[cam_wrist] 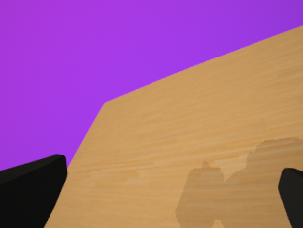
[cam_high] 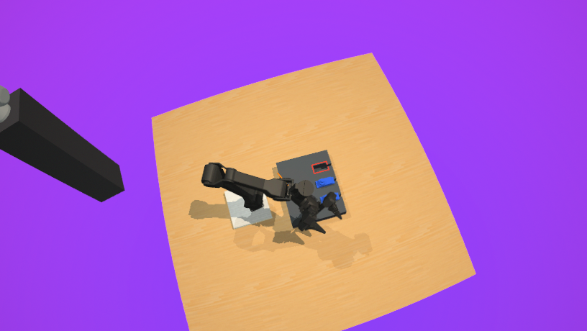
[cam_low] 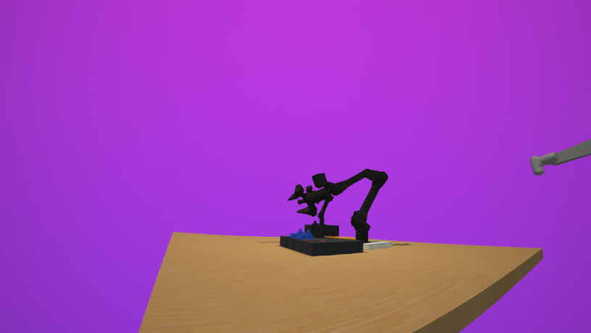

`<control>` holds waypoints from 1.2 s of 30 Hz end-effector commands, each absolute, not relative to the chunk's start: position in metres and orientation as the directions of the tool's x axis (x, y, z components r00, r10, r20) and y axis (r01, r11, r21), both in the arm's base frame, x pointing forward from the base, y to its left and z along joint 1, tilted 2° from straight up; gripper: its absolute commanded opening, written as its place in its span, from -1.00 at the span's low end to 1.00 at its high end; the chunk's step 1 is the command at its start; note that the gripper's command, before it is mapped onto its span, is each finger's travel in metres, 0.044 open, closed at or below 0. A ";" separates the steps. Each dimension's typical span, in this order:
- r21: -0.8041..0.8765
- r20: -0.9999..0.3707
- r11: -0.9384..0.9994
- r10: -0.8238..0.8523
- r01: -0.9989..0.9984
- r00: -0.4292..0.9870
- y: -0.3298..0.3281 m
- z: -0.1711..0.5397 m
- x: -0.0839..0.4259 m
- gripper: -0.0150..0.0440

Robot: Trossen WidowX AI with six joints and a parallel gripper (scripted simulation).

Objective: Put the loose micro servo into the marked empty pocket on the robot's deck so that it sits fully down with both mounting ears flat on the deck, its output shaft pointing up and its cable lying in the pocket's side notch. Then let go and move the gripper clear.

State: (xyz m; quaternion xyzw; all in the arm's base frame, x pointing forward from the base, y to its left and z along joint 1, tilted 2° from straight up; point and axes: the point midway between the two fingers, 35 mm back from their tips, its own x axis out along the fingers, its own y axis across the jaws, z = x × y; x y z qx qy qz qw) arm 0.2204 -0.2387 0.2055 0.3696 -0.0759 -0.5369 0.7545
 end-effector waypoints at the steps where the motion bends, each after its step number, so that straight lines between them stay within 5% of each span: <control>1: 0.537 -0.318 0.210 -0.846 0.817 0.427 -0.236 0.202 0.226 1.00; 18: 0.059 -0.462 0.480 -0.764 0.875 0.450 -0.223 0.187 0.239 1.00; 36: -0.375 -0.610 0.733 -0.656 0.567 0.445 -0.204 0.174 0.246 1.00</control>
